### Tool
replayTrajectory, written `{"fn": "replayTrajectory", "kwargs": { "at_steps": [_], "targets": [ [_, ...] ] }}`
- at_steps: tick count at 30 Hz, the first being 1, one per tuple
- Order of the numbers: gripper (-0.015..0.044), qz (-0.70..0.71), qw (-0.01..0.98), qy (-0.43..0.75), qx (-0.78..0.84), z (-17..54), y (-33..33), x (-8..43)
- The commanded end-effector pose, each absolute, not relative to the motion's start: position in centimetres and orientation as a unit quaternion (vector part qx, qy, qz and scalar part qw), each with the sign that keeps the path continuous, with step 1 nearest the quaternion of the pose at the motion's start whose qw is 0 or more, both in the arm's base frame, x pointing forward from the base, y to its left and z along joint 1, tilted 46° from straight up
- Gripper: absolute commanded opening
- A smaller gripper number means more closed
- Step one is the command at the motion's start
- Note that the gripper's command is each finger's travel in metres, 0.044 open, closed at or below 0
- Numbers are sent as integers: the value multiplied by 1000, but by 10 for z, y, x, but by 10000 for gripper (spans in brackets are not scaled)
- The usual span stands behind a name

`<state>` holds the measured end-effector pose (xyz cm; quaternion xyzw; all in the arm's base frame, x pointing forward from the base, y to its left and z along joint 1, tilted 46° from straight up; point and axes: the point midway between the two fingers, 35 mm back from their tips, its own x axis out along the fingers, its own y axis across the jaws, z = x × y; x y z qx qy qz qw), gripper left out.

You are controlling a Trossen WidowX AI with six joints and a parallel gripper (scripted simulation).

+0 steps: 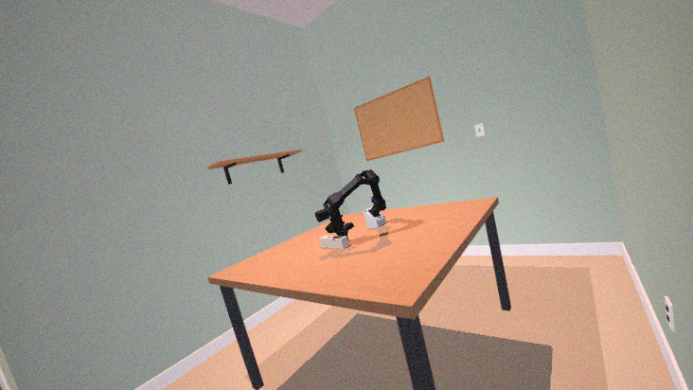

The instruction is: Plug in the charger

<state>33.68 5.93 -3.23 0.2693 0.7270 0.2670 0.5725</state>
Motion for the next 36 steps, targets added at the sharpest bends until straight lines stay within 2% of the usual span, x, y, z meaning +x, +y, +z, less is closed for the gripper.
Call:
{"fn": "replayTrajectory", "kwargs": {
  "at_steps": [1,20,36],
  "targets": [
    [0,271,583,717,269,-31,60,344],
    [0,267,573,727,269,-32,59,337],
    [420,267,573,727,269,-32,59,337]
  ]
}}
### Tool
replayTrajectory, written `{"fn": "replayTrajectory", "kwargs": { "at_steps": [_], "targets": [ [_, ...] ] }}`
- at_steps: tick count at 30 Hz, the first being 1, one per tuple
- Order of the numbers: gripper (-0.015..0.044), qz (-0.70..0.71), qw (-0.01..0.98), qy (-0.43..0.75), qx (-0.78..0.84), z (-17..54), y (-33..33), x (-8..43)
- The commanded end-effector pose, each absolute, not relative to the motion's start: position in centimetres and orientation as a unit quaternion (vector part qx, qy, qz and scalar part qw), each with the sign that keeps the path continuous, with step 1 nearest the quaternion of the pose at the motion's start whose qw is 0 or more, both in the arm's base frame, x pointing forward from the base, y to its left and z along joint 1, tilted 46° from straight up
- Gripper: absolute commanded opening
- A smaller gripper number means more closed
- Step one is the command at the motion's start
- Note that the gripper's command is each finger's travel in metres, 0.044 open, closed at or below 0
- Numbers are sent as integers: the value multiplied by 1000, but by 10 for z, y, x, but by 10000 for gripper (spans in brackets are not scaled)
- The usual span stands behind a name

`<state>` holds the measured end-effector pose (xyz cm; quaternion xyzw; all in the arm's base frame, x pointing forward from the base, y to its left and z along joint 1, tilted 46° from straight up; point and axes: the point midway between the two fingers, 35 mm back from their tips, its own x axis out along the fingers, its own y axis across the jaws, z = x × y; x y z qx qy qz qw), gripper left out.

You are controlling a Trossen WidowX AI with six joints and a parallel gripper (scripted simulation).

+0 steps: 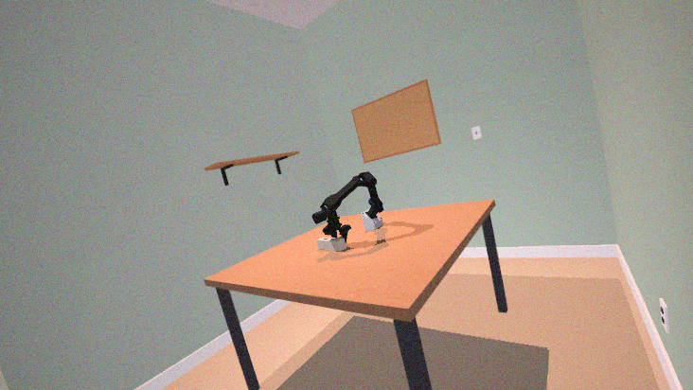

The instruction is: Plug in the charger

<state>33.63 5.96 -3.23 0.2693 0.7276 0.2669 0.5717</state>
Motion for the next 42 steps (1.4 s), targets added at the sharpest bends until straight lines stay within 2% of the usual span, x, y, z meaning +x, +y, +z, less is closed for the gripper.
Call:
{"fn": "replayTrajectory", "kwargs": {
  "at_steps": [1,42],
  "targets": [
    [440,267,573,727,269,-32,59,337],
    [440,270,581,719,269,-31,59,326]
  ]
}}
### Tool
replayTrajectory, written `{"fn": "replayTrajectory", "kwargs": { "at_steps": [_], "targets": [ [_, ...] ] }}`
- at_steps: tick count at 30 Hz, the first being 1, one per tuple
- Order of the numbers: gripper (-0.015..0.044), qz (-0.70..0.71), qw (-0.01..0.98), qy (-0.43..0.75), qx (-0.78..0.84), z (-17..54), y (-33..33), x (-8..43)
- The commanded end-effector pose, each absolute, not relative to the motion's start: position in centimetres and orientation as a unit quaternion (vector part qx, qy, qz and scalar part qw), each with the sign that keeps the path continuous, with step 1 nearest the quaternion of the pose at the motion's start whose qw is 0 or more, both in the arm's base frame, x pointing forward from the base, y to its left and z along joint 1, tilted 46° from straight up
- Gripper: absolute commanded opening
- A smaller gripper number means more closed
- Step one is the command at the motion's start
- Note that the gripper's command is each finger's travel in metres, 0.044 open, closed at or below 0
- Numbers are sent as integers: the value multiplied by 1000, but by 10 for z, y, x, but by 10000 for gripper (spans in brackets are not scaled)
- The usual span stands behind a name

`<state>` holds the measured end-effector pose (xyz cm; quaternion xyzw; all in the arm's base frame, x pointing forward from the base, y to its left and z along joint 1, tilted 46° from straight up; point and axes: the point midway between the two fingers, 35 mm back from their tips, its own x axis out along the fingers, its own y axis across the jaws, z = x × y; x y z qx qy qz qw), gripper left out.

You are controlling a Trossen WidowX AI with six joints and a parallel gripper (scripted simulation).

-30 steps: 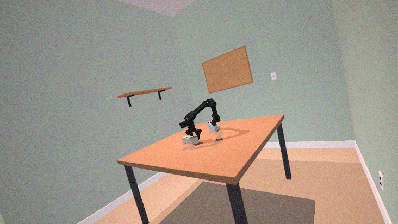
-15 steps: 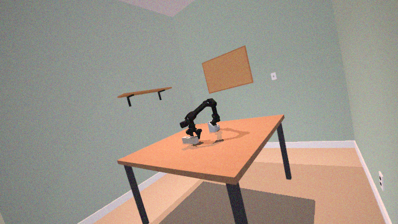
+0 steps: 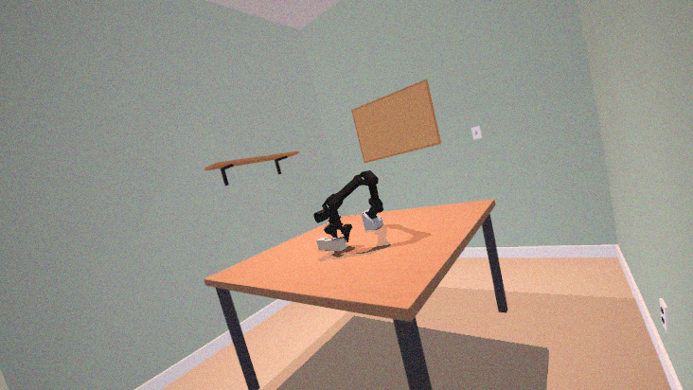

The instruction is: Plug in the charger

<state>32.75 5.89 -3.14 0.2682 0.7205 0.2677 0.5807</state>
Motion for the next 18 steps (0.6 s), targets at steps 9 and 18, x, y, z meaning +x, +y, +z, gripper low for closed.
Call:
{"fn": "replayTrajectory", "kwargs": {
  "at_steps": [9,18],
  "targets": [
    [440,270,583,718,269,-31,59,323],
    [440,270,583,718,269,-30,59,315]
  ]
}}
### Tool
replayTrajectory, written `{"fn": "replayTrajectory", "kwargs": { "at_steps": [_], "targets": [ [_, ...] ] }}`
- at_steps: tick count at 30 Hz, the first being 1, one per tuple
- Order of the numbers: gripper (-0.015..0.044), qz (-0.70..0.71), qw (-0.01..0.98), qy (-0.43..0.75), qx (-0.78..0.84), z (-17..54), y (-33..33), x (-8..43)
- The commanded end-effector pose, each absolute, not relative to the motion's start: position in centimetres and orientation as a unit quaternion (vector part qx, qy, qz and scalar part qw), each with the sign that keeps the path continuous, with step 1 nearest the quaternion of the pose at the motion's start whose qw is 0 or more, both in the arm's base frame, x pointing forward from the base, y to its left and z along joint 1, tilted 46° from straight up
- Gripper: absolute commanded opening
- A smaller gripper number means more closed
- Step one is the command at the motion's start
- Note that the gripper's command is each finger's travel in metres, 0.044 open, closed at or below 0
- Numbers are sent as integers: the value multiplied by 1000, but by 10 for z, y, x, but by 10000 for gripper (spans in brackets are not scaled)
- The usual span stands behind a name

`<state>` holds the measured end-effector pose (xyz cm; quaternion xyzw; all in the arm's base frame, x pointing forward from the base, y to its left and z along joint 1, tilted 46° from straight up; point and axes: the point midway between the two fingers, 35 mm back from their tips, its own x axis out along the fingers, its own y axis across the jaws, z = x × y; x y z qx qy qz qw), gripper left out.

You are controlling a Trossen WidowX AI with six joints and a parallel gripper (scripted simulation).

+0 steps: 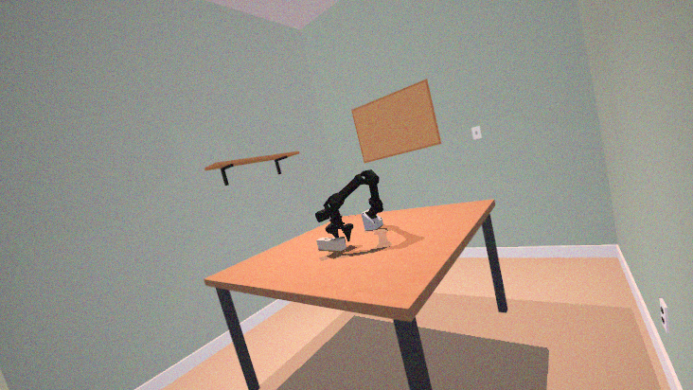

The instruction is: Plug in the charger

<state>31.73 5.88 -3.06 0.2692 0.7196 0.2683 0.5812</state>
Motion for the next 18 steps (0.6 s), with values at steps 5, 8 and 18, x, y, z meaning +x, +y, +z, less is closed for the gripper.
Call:
{"fn": "replayTrajectory", "kwargs": {
  "at_steps": [5,8,18],
  "targets": [
    [440,270,582,718,269,-29,58,310],
    [440,270,582,718,269,-29,58,307],
    [440,270,582,718,270,-27,58,296]
  ]
}}
